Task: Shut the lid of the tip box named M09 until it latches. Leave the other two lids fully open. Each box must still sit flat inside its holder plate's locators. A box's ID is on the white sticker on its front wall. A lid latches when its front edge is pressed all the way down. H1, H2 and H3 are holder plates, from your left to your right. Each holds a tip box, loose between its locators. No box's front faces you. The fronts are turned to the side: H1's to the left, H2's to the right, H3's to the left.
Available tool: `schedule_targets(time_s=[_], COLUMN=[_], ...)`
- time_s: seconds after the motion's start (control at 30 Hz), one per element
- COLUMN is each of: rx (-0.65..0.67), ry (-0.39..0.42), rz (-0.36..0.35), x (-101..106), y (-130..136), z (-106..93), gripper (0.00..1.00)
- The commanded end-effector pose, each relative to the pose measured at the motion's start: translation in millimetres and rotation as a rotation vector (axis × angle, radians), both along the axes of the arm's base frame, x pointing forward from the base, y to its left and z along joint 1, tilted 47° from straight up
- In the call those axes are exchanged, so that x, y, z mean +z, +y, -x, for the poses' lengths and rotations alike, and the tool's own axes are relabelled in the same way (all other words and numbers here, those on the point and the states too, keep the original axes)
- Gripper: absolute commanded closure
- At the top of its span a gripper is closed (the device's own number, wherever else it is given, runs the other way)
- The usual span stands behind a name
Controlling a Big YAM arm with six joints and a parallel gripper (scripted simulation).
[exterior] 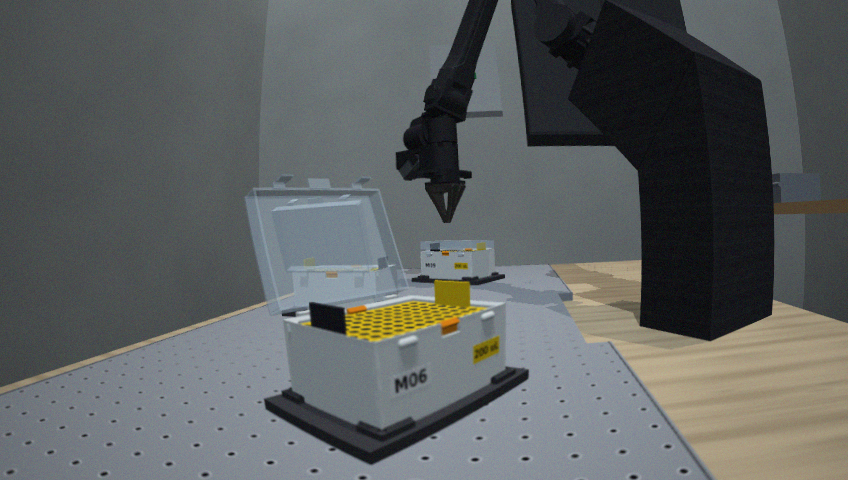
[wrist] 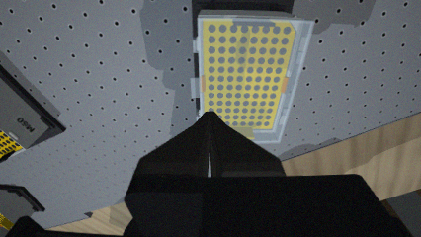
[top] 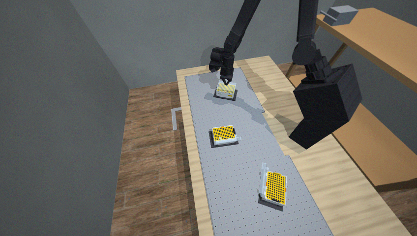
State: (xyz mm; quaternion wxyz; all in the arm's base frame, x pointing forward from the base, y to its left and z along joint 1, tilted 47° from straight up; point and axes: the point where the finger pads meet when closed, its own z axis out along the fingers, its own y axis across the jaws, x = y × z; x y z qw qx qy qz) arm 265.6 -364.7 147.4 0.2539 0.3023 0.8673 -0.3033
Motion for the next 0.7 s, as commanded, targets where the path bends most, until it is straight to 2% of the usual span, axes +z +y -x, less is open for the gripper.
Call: schedule_targets(time_s=[0.0, 0.33, 0.43, 0.47, 0.53, 0.67], rx=[-0.008, 0.003, 0.009, 0.004, -0.004, 0.000], ry=[-0.011, -0.009, -0.020, -0.005, -0.007, -0.011], rz=[0.016, 0.018, 0.032, 0.014, 0.017, 0.012], x=[2.5, -8.3, -2.2, -13.7, -14.3, -12.8], y=[-12.9, -23.0, -19.8, -23.4, -28.9, -21.2], z=[-2.9, -10.4, -10.7, -10.0, -8.6, -9.6], gripper=[1.00, 1.00, 1.00, 1.00, 1.00, 1.00])
